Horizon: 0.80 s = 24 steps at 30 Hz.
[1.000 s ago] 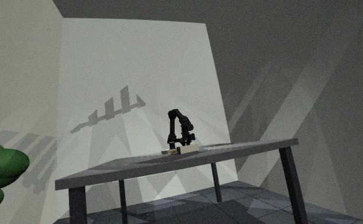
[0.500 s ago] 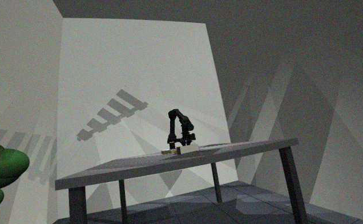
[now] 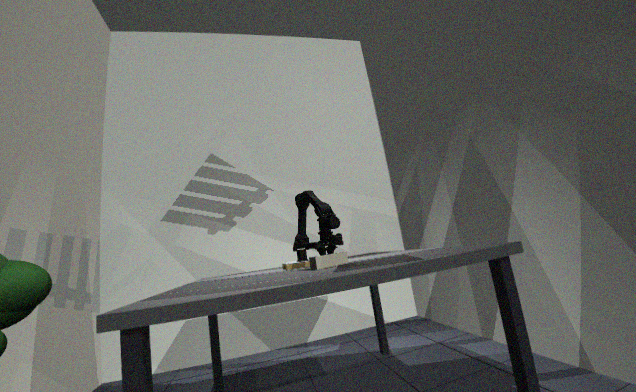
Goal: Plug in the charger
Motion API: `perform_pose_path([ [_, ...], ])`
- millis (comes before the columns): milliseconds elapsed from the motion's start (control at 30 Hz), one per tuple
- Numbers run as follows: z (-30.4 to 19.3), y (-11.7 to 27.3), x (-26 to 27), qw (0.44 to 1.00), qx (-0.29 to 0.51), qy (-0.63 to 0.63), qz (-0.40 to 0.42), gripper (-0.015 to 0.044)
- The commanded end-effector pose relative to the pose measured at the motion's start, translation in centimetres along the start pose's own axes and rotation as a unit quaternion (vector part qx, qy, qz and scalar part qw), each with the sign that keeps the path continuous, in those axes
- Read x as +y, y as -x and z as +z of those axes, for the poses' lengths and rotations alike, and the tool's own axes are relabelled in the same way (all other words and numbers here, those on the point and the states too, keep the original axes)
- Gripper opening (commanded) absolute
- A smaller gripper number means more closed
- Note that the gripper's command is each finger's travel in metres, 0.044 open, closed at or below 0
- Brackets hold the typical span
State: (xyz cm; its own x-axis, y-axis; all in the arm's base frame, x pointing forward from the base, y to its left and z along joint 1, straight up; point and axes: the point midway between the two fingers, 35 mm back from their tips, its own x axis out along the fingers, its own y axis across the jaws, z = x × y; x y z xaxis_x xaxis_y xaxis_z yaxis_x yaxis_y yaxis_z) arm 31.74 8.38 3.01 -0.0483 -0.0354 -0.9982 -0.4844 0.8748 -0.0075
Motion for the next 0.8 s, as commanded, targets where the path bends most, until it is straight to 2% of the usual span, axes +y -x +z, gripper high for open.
perform_pose_path([
  [0,0.92,-0.02,0.1,1.0,-0.015,0.001,0.0,0.0],
  [767,0.63,-0.12,0.1,1.0,-0.015,0.001,0.0,0.0],
])
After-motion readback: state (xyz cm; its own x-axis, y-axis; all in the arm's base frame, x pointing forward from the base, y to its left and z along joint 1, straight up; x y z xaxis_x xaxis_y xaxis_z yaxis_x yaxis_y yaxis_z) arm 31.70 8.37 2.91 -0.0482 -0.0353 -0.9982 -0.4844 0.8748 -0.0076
